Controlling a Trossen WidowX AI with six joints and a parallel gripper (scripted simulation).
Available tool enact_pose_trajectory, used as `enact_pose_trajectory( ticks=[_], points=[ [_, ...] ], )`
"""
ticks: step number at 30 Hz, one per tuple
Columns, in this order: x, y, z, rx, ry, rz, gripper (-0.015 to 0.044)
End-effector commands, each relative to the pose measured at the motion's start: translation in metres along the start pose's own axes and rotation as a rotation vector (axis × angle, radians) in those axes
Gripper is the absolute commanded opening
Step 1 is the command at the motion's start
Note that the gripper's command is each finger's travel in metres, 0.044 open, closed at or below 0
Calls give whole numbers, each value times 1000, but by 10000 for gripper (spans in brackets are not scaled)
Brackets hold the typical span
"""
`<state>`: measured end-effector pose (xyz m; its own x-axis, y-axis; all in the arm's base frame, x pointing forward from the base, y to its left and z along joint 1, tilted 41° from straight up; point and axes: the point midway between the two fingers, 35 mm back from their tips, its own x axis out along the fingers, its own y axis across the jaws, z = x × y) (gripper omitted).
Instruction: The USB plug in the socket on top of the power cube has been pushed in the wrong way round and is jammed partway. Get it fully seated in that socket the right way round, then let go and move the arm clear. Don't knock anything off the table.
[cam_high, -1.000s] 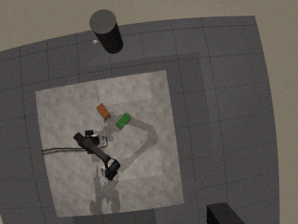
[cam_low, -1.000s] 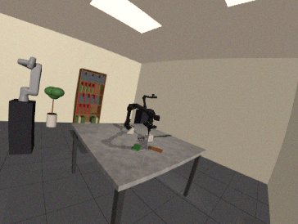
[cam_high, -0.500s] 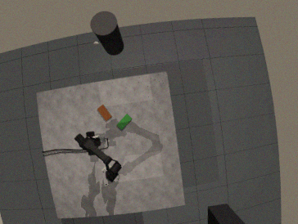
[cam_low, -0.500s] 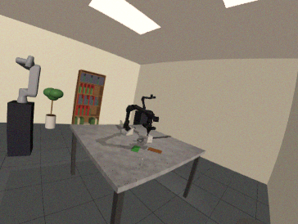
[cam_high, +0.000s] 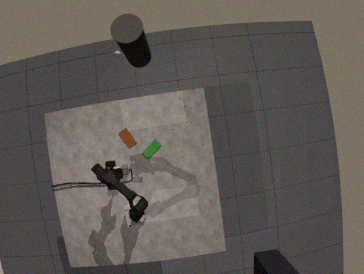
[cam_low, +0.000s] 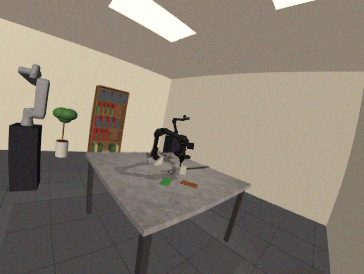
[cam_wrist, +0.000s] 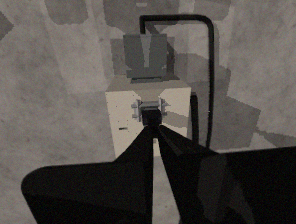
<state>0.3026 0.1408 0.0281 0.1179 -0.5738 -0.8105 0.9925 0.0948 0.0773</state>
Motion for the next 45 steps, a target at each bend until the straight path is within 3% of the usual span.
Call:
enact_pose_trajectory(
  ticks=[1, 45],
  points=[
    [0, 1, 0, -3, 1, 3, 0],
    [6, 1, 1, -3, 1, 3, 0]
  ],
)
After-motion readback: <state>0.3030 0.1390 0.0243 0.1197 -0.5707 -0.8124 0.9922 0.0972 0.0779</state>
